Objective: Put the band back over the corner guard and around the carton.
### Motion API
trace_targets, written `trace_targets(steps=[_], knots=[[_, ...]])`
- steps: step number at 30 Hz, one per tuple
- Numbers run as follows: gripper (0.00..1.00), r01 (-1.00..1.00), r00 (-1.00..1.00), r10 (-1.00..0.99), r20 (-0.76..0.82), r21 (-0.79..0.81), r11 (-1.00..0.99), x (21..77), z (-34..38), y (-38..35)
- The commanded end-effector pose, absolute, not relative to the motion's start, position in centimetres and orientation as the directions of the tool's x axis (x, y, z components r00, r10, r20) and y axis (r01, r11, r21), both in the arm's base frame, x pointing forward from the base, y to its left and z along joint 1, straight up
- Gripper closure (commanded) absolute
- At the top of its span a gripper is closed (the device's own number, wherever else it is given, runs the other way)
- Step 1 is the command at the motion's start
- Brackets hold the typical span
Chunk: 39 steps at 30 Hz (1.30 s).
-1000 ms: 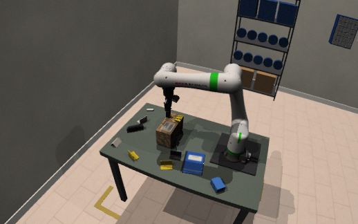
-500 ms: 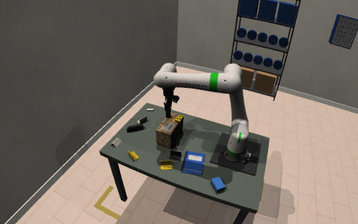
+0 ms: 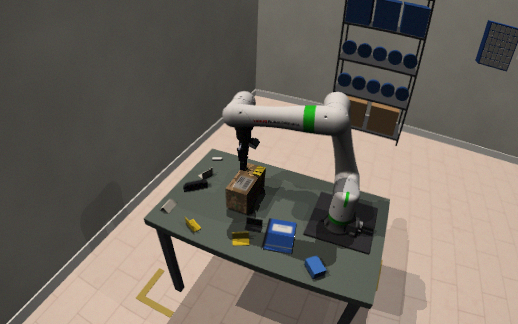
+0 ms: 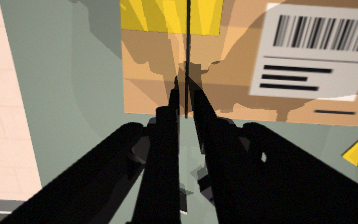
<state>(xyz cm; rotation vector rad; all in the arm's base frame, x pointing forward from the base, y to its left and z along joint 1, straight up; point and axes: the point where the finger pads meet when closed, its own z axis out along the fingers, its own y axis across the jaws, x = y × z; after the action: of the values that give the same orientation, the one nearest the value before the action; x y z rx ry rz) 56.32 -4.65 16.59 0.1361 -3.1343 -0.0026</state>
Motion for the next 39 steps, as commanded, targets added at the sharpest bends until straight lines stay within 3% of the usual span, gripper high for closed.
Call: trace_targets(steps=[1, 10, 11, 39], knots=[[0.82, -0.087, -0.996, -0.087, 0.003, 0.001, 0.996, 56.35, 16.67, -4.67], [0.82, -0.087, -0.996, -0.087, 0.003, 0.001, 0.996, 56.35, 16.67, -4.67], [0.90, -0.087, -0.996, -0.087, 0.003, 0.001, 0.996, 56.35, 16.67, -4.67], [0.90, -0.087, -0.996, -0.087, 0.003, 0.001, 0.996, 56.35, 16.67, -4.67]])
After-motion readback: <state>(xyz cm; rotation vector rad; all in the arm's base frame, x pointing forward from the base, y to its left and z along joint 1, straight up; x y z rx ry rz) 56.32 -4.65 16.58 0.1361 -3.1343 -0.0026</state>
